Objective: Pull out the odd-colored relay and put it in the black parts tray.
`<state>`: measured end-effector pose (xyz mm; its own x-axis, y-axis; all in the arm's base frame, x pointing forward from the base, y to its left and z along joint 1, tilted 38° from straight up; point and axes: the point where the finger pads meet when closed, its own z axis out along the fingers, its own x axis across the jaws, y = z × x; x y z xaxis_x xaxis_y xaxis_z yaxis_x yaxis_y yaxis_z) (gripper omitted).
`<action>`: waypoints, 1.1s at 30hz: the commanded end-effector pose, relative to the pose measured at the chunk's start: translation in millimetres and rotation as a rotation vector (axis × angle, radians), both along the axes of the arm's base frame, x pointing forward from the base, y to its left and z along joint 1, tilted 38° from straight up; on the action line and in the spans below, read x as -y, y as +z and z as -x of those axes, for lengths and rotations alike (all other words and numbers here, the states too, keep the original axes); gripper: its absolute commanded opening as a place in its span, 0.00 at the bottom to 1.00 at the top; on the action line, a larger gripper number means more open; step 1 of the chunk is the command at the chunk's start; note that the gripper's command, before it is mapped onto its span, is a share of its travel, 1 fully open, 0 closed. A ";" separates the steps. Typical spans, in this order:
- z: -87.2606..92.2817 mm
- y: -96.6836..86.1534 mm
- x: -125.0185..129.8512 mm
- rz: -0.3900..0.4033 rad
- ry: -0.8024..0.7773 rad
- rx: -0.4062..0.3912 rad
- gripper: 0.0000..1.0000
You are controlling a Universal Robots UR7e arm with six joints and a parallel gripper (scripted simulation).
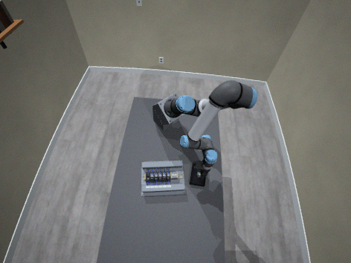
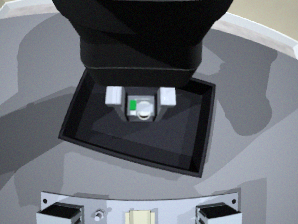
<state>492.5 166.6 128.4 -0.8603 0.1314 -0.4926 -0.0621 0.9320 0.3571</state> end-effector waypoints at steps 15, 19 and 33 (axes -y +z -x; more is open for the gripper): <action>-0.2 0.5 0.0 0.000 0.000 0.001 0.98; -0.2 0.5 0.0 0.000 0.000 0.001 0.98; -0.2 0.5 0.0 0.000 0.000 0.001 0.98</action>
